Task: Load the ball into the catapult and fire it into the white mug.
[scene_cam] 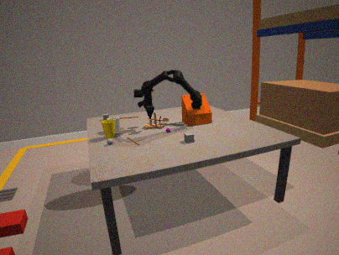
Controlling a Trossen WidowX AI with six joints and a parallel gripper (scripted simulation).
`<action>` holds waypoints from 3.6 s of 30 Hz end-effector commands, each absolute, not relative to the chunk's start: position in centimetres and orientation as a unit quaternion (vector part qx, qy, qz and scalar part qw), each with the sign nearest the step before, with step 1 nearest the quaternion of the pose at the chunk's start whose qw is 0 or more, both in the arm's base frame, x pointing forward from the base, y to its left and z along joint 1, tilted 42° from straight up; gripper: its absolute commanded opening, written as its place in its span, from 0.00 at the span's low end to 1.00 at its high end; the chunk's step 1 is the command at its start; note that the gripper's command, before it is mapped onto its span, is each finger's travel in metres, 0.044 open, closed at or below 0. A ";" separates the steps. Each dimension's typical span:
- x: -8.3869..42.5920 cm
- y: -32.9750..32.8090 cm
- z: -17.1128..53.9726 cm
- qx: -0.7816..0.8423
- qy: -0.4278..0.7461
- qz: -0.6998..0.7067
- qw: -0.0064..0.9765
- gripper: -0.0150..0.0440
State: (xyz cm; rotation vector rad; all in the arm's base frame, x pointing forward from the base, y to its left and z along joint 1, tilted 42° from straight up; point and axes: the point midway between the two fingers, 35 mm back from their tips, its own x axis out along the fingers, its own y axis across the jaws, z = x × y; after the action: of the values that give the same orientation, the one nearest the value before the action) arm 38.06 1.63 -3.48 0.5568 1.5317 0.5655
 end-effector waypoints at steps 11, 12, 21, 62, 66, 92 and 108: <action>38.0 3.2 -5.2 0.248 0.675 0.249 0.649 1.00; 38.0 3.3 -5.4 0.248 0.675 0.249 0.649 1.00; 37.9 4.3 -6.4 0.249 0.675 0.249 0.649 1.00; 38.2 1.9 -3.6 0.247 0.674 0.249 0.650 0.25; 38.2 2.3 -4.1 0.247 0.674 0.249 0.650 0.25; 38.0 5.2 -7.2 0.249 0.674 0.250 0.649 0.25; 38.0 4.9 -7.0 0.244 0.675 0.252 0.649 0.70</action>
State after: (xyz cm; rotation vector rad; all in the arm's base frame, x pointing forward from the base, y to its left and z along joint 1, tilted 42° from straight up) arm 37.98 5.04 -7.01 0.5549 1.5352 0.5728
